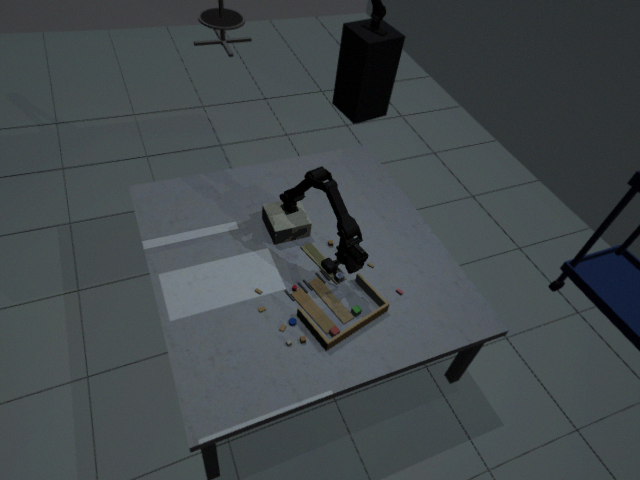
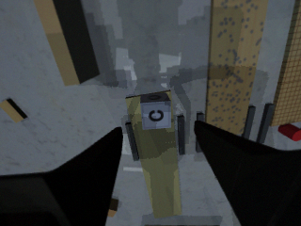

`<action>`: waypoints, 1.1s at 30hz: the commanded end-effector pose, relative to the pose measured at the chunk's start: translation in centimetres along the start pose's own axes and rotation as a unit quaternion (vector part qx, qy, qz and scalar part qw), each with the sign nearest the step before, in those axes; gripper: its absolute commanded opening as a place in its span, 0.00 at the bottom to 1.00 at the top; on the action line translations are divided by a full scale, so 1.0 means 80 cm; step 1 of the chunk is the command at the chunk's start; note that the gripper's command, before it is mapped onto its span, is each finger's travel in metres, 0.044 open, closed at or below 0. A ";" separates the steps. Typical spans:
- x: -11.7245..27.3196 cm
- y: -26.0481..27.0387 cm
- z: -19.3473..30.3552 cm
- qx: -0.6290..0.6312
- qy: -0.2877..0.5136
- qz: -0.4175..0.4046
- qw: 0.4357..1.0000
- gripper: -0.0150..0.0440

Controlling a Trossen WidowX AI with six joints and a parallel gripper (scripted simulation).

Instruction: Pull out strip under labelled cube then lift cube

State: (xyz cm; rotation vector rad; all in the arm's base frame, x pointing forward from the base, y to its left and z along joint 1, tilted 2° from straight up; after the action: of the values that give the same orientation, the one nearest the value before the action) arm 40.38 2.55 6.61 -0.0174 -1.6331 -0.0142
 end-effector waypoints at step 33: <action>-0.060 0.000 0.000 0.000 0.002 0.000 1.000 0.63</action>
State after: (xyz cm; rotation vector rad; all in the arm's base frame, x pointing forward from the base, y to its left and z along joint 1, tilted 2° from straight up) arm 40.65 2.57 1.77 -0.0175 -1.6292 -0.0142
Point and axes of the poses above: the point midway between the two fingers, 35 mm back from their tips, its own x axis back along the fingers, its own y axis across the jaws, z = x × y, the point moved 4 cm from there along x, back along the fingers, and after that the axes turned 4 degrees about -x, right-handed, at the moved point
